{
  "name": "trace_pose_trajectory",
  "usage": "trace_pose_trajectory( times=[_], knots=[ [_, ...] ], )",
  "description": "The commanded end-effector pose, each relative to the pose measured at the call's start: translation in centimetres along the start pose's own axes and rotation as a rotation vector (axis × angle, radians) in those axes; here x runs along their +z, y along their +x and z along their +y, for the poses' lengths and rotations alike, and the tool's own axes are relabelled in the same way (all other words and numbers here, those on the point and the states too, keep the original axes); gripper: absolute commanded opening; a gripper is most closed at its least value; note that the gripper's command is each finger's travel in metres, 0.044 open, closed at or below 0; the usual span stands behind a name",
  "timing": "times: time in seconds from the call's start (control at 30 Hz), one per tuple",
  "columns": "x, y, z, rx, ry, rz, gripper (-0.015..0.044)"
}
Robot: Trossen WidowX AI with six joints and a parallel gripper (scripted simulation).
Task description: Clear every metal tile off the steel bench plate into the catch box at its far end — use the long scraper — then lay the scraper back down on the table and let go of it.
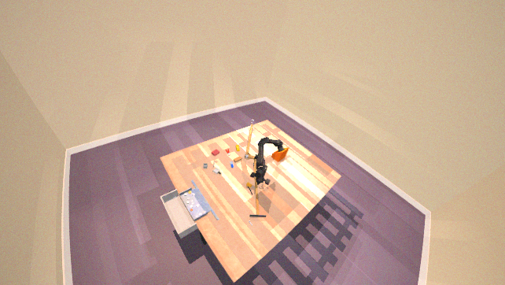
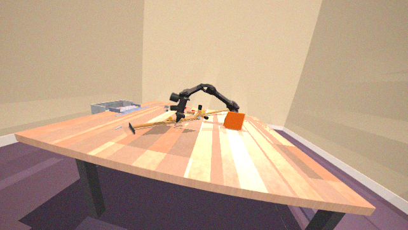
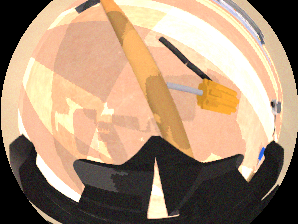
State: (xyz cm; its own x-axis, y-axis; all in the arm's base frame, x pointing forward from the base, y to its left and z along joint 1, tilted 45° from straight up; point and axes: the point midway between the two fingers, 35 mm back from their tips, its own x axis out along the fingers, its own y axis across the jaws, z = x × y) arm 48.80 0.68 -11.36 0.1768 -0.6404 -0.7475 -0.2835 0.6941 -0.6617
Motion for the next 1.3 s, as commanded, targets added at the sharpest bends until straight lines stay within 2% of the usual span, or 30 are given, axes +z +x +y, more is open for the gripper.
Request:
trace_pose_trajectory(
  times=[0.0, 1.27],
  knots=[
    [0.2, 0.3, -0.8, -0.004, 0.005, 0.005, 0.0],
    [1.7, 0.7, -4.2, -0.009, 0.006, 0.005, 0.0]
  ],
)
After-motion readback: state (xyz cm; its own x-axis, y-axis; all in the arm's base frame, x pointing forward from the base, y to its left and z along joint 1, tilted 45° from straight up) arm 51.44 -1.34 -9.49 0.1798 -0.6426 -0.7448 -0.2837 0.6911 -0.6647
